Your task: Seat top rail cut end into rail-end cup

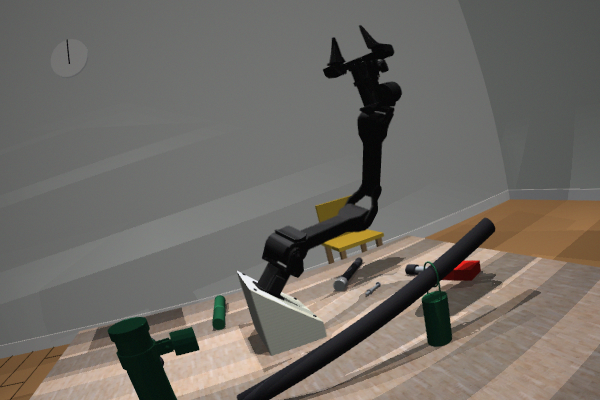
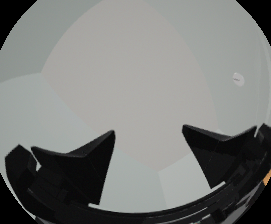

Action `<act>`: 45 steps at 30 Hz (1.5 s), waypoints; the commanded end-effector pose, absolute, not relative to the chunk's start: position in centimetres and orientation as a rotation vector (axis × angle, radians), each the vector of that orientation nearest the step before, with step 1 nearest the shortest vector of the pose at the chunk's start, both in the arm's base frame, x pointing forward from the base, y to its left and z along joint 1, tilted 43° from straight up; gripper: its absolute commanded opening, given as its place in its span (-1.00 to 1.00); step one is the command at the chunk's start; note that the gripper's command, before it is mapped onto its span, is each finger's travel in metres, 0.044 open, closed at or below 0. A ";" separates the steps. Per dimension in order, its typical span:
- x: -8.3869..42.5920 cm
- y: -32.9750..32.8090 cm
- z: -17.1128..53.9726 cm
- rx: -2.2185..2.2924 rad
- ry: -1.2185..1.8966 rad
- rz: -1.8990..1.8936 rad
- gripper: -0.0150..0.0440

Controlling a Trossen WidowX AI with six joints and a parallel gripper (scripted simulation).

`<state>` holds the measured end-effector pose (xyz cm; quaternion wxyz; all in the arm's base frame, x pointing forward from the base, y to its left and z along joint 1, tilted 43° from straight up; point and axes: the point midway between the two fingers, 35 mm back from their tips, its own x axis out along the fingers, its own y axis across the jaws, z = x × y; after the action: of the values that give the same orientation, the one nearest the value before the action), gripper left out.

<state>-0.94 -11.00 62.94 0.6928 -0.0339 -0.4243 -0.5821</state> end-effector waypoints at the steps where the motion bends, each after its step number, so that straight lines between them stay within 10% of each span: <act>1: -0.8 -11.2 62.8 -0.076 -0.937 -1.300 0.95; 24: 19.5 -28.0 37.8 0.056 0.316 -0.862 1.00; 45: 24.5 -15.6 10.6 0.688 0.975 0.179 1.00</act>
<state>24.83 -18.69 13.04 0.8557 0.2603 0.4473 0.0082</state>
